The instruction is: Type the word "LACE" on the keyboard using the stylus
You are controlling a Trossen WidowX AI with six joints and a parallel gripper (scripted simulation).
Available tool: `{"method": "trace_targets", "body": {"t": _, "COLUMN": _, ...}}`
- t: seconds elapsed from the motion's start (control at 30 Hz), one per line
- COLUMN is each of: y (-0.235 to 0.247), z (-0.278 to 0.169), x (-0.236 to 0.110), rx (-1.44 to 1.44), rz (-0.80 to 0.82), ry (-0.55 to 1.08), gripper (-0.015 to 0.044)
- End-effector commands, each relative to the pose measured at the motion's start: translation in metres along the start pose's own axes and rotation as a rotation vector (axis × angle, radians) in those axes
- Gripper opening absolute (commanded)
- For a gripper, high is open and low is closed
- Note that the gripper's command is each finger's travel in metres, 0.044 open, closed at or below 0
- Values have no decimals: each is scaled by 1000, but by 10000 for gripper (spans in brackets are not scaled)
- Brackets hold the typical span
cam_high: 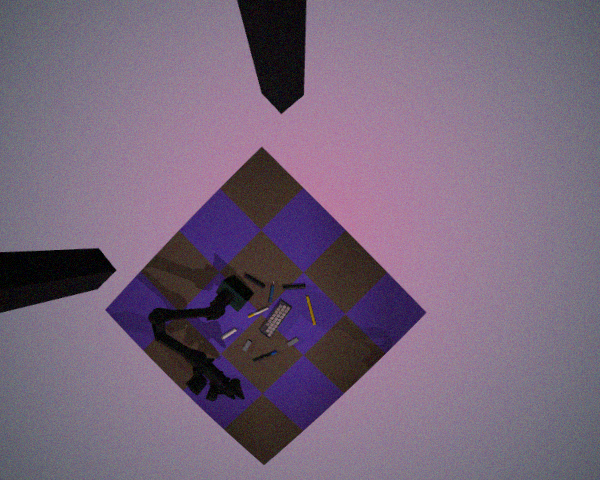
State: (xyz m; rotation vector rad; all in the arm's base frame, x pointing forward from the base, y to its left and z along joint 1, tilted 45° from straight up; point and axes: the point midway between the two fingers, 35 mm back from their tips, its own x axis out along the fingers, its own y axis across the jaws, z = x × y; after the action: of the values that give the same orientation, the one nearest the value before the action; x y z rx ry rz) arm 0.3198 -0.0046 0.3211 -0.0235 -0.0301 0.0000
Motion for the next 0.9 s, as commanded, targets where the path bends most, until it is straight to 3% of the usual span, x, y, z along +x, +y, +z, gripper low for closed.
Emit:
{"method": "trace_targets", "body": {"t": 0.0, "y": 0, "z": -2, "x": 2, "rx": 3, "rz": 0, "ry": 10, "gripper": 414}}
{"method": "trace_targets", "body": {"t": 0.27, "y": 28, "z": -119, "x": 48, "rx": 46, "rz": -42, "ry": 453, "gripper": 204}}
{"method": "trace_targets", "body": {"t": 0.53, "y": 57, "z": -248, "x": 40, "rx": -96, "rz": -114, "ry": 906, "gripper": 0}}
{"method": "trace_targets", "body": {"t": 0.87, "y": 77, "z": -374, "x": -16, "rx": -445, "rz": -274, "ry": 1322, "gripper": 0}}
